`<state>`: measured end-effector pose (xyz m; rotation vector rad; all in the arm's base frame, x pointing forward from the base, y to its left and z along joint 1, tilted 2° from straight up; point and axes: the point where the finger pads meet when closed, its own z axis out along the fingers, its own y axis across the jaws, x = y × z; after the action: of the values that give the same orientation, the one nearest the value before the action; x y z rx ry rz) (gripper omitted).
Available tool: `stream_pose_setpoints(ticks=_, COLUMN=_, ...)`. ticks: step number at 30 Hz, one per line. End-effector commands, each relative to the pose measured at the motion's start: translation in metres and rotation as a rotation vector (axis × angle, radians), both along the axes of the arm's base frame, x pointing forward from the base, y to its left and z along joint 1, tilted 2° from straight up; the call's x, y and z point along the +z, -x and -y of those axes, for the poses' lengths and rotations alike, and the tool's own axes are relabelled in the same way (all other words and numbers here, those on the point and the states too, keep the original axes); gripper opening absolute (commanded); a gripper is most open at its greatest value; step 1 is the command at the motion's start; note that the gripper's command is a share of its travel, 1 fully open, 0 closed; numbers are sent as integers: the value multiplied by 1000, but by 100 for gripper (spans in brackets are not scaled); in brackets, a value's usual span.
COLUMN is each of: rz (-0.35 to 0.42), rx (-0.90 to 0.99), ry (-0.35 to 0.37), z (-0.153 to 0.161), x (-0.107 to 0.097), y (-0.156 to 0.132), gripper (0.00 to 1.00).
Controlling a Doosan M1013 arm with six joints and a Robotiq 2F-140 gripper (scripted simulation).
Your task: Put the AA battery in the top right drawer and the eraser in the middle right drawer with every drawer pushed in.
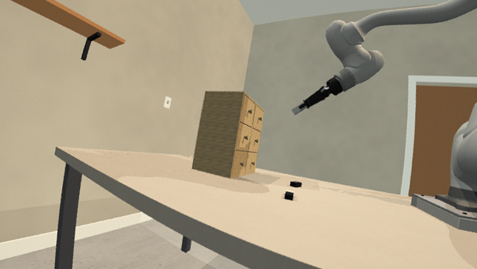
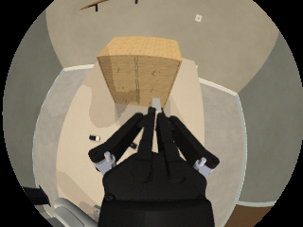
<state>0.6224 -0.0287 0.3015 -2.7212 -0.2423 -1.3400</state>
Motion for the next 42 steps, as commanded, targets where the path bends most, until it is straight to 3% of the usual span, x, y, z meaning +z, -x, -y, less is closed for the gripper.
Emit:
stream_pose_setpoints(ticks=1, rz=-181, rx=-3, ry=24, z=-1, x=9, y=7, gripper=0)
stream_pose_setpoints(ticks=3, rz=-207, rx=-3, ry=29, z=-1, x=11, y=9, gripper=0)
stream_pose_setpoints(ticks=17, rz=-643, rx=8, ry=109, z=7, x=48, y=47, gripper=0)
stream_pose_setpoints(ticks=19, rz=-643, rx=8, ry=109, z=7, x=48, y=47, gripper=0)
stream_pose_setpoints(ticks=24, rz=-763, rx=10, ry=132, z=9, x=57, y=56, gripper=0)
stream_pose_setpoints(ticks=30, rz=-847, rx=12, ry=148, z=11, x=64, y=63, gripper=0)
stream_pose_setpoints(ticks=42, rz=-889, rx=13, ry=156, z=12, x=67, y=67, gripper=0)
